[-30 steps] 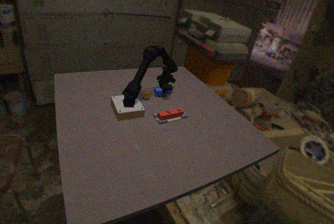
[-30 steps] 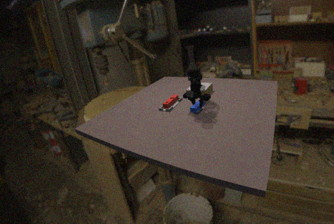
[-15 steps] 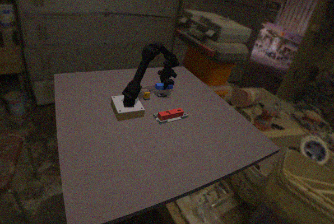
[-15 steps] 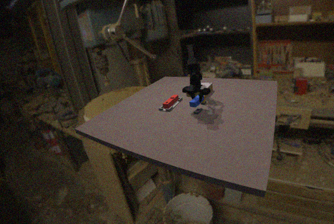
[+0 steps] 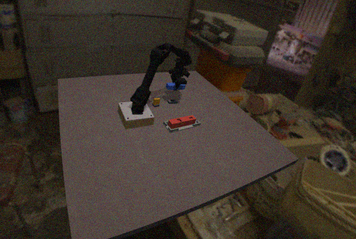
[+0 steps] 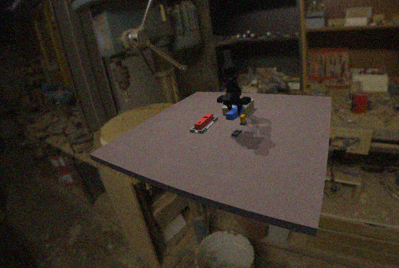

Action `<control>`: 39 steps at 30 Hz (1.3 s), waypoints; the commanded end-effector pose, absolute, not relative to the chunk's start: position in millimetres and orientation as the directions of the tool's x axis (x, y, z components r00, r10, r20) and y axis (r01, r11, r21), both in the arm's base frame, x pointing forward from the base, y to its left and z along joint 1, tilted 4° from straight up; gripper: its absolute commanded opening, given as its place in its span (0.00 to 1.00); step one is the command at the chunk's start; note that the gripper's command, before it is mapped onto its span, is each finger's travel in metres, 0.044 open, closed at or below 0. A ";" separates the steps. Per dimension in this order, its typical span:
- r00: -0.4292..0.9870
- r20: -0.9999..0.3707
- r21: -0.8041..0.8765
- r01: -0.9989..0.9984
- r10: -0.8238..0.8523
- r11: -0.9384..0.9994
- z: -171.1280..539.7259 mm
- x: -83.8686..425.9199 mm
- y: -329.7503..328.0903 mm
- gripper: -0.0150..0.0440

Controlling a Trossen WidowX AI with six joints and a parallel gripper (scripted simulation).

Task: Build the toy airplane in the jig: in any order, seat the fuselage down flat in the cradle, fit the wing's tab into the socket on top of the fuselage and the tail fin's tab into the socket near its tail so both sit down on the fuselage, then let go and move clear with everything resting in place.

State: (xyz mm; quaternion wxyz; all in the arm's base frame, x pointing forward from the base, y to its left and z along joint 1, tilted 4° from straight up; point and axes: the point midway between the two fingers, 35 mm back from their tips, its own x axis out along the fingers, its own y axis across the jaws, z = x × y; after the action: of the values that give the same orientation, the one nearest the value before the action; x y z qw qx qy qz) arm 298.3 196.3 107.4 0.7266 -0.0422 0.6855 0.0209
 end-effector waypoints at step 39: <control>0.064 -0.997 -0.008 0.381 -0.035 0.924 120.5 312.2 92.9 0.25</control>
State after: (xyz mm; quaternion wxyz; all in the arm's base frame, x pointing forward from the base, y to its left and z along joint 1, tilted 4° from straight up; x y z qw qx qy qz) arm 312.5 102.1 121.1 0.7205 0.1100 0.6723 -0.1299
